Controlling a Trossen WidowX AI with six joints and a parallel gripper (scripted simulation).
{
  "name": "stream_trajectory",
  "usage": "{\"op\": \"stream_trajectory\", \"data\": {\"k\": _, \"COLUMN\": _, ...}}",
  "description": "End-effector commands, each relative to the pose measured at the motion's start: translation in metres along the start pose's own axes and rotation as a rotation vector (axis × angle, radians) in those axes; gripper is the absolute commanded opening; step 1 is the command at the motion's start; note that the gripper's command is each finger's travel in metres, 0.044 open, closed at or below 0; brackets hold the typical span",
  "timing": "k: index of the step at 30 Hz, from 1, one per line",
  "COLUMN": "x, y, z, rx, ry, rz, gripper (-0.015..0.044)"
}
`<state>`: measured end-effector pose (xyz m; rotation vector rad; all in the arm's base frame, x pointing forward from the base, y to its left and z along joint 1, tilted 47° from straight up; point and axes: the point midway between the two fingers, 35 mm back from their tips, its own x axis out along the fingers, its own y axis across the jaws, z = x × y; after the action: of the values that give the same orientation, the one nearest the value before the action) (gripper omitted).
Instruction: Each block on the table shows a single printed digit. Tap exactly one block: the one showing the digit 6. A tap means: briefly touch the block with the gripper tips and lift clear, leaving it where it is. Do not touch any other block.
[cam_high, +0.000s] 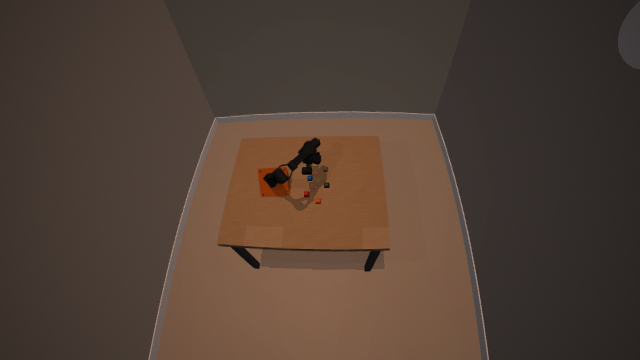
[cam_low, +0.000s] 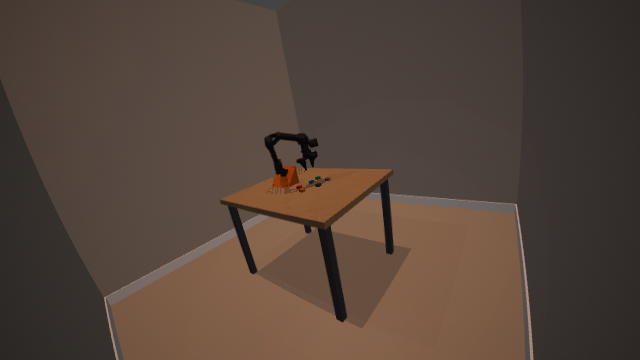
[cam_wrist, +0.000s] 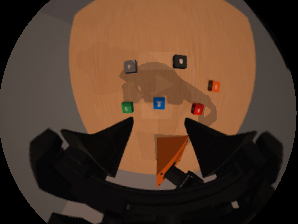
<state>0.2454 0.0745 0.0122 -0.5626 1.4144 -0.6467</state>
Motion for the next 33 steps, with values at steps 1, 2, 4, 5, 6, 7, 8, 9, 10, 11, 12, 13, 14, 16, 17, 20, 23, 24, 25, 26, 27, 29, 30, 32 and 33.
{"op": "stream_trajectory", "data": {"k": 1, "x": 0.048, "y": -0.005, "z": -0.003, "rx": -0.009, "ry": 0.016, "rz": -0.020, "gripper": 0.0269}}
{"op": "stream_trajectory", "data": {"k": 2, "x": 0.060, "y": -0.006, "z": -0.005, "rx": -0.009, "ry": 0.016, "rz": -0.022, "gripper": 0.0242}}
{"op": "stream_trajectory", "data": {"k": 4, "x": 0.070, "y": -0.007, "z": -0.006, "rx": -0.008, "ry": 0.016, "rz": -0.025, "gripper": 0.0190}}
{"op": "stream_trajectory", "data": {"k": 5, "x": 0.070, "y": -0.007, "z": -0.006, "rx": -0.008, "ry": 0.016, "rz": -0.025, "gripper": 0.0164}}
{"op": "stream_trajectory", "data": {"k": 6, "x": 0.070, "y": -0.007, "z": -0.006, "rx": -0.008, "ry": 0.016, "rz": -0.025, "gripper": 0.0138}}
{"op": "stream_trajectory", "data": {"k": 7, "x": 0.070, "y": -0.007, "z": -0.006, "rx": -0.008, "ry": 0.016, "rz": -0.025, "gripper": 0.0111}}
{"op": "stream_trajectory", "data": {"k": 8, "x": 0.070, "y": -0.007, "z": -0.006, "rx": -0.008, "ry": 0.016, "rz": -0.025, "gripper": 0.0085}}
{"op": "stream_trajectory", "data": {"k": 9, "x": 0.070, "y": -0.007, "z": -0.006, "rx": -0.008, "ry": 0.016, "rz": -0.025, "gripper": 0.0059}}
{"op": "stream_trajectory", "data": {"k": 10, "x": 0.070, "y": -0.007, "z": -0.006, "rx": -0.008, "ry": 0.016, "rz": -0.025, "gripper": 0.0032}}
{"op": "stream_trajectory", "data": {"k": 11, "x": 0.070, "y": -0.007, "z": -0.006, "rx": -0.008, "ry": 0.016, "rz": -0.025, "gripper": 0.0020}}
{"op": "stream_trajectory", "data": {"k": 12, "x": 0.070, "y": -0.007, "z": -0.006, "rx": -0.008, "ry": 0.016, "rz": -0.025, "gripper": 0.0020}}
{"op": "stream_trajectory", "data": {"k": 13, "x": 0.070, "y": -0.007, "z": -0.006, "rx": -0.008, "ry": 0.016, "rz": -0.025, "gripper": 0.0020}}
{"op": "stream_trajectory", "data": {"k": 14, "x": 0.070, "y": -0.007, "z": -0.006, "rx": -0.008, "ry": 0.016, "rz": -0.025, "gripper": 0.0020}}
{"op": "stream_trajectory", "data": {"k": 16, "x": 0.070, "y": -0.007, "z": -0.006, "rx": -0.008, "ry": 0.016, "rz": -0.025, "gripper": 0.0020}}
{"op": "stream_trajectory", "data": {"k": 17, "x": 0.070, "y": -0.007, "z": -0.006, "rx": -0.008, "ry": 0.016, "rz": -0.025, "gripper": 0.0020}}
{"op": "stream_trajectory", "data": {"k": 20, "x": 0.070, "y": -0.007, "z": -0.006, "rx": -0.008, "ry": 0.016, "rz": -0.025, "gripper": 0.0020}}
{"op": "stream_trajectory", "data": {"k": 23, "x": 0.073, "y": -0.007, "z": -0.006, "rx": -0.008, "ry": 0.016, "rz": -0.024, "gripper": 0.0020}}
{"op": "stream_trajectory", "data": {"k": 24, "x": 0.074, "y": -0.007, "z": -0.006, "rx": -0.008, "ry": 0.016, "rz": -0.024, "gripper": 0.0020}}
{"op": "stream_trajectory", "data": {"k": 25, "x": 0.076, "y": -0.007, "z": -0.006, "rx": -0.008, "ry": 0.016, "rz": -0.024, "gripper": 0.0020}}
{"op": "stream_trajectory", "data": {"k": 26, "x": 0.078, "y": -0.007, "z": -0.006, "rx": -0.008, "ry": 0.016, "rz": -0.024, "gripper": 0.0020}}
{"op": "stream_trajectory", "data": {"k": 27, "x": 0.079, "y": -0.007, "z": -0.006, "rx": -0.008, "ry": 0.016, "rz": -0.024, "gripper": 0.0020}}
{"op": "stream_trajectory", "data": {"k": 29, "x": 0.083, "y": -0.007, "z": -0.006, "rx": -0.009, "ry": 0.016, "rz": -0.024, "gripper": 0.0020}}
{"op": "stream_trajectory", "data": {"k": 30, "x": 0.084, "y": -0.007, "z": -0.006, "rx": -0.009, "ry": 0.016, "rz": -0.025, "gripper": 0.0020}}
{"op": "stream_trajectory", "data": {"k": 32, "x": 0.087, "y": -0.008, "z": -0.006, "rx": -0.008, "ry": 0.016, "rz": -0.025, "gripper": 0.0020}}
{"op": "stream_trajectory", "data": {"k": 33, "x": 0.089, "y": -0.008, "z": -0.006, "rx": -0.008, "ry": 0.016, "rz": -0.025, "gripper": 0.0020}}
